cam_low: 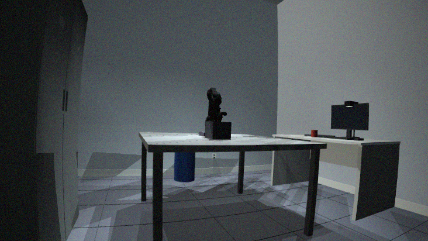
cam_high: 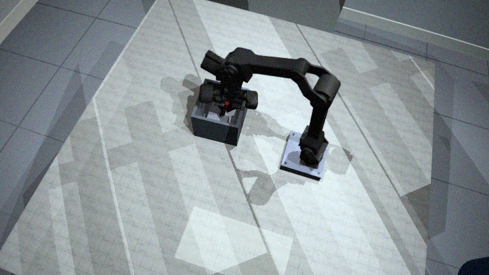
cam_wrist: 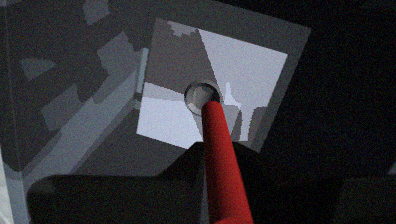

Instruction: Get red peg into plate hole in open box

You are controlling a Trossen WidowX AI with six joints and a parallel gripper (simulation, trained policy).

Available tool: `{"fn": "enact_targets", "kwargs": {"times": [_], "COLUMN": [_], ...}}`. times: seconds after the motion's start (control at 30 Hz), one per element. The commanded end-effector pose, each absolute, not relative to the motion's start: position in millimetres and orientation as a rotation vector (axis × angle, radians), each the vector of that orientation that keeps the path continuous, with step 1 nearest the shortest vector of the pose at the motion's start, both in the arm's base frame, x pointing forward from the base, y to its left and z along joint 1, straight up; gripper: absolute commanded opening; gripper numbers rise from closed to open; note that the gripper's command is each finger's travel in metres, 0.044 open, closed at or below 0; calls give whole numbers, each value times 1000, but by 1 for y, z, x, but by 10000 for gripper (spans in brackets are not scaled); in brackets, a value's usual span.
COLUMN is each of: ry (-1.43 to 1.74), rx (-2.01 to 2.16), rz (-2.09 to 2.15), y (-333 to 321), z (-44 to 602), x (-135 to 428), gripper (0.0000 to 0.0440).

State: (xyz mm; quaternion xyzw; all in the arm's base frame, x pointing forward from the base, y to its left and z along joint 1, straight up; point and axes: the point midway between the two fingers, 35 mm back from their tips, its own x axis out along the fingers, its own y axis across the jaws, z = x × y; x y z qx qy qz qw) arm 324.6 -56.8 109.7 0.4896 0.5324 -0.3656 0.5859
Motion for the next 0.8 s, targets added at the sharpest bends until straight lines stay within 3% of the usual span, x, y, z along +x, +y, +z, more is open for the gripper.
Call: {"fn": "enact_targets", "kwargs": {"times": [0.0,0.33,0.53,0.77], "ry": [1263,1299,1340,1362], "rx": [1123,1069,1045,1056], "rz": [-824,-811,-816,-816], "y": [-55,-55,-54,-60], "z": [98,76,68,74], "x": [330,335,334,334], "gripper": [0,8,133,143]}}
